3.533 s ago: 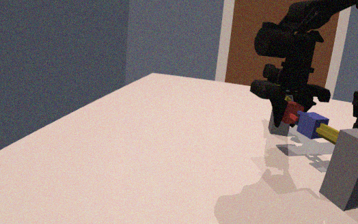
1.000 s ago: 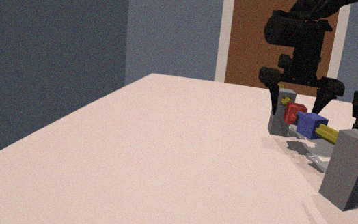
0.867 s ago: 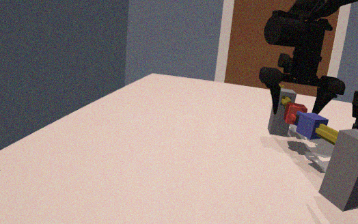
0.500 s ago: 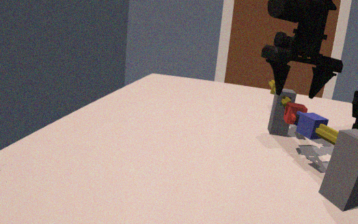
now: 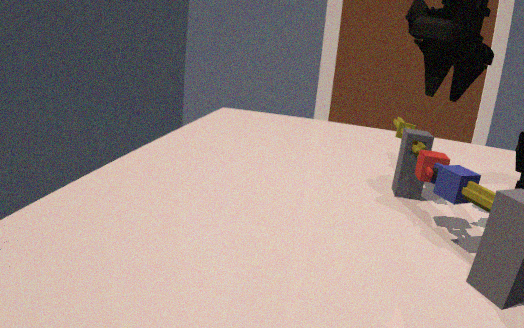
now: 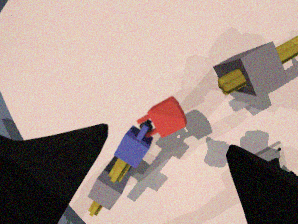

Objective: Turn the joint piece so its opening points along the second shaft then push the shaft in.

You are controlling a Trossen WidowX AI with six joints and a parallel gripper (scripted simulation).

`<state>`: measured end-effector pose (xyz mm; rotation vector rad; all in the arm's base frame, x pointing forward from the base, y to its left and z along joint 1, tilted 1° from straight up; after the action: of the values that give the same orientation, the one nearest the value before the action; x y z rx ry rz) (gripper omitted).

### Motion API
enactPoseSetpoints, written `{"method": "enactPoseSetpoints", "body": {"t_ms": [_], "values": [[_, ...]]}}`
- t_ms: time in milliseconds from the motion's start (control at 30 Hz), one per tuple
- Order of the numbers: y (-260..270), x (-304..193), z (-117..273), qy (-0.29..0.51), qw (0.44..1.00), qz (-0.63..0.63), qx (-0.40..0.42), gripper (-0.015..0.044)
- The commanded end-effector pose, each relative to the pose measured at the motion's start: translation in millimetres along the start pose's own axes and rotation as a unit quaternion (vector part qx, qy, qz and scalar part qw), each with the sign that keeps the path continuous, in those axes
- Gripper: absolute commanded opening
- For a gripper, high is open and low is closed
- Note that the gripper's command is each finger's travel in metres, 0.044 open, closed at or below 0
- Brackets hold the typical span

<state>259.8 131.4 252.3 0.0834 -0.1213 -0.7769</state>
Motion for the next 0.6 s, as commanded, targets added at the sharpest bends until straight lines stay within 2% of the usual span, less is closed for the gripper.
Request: {"method": "enactPoseSetpoints", "body": {"t_ms": [0, 300, 567], "values": [[-3, -1, 16, 0.000, 0.998, 0.055, 0.011, 0.0440], [-3, 0, 19, -0.001, 0.998, 0.057, 0.012, 0.0440], [-16, 18, 4, 0.050, 0.998, -0.044, 0.010, 0.0440]]}}
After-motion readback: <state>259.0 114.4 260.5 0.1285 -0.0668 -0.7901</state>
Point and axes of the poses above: the point midway between the two fingers, 35 mm back from their tips, its own z axis back along the fingers, its own y axis across the jaws, x = y × z, the point moved 2 cm from there along z, back along the fingers, and after that the axes turned 6 degrees about -z, right-handed, at the moved point
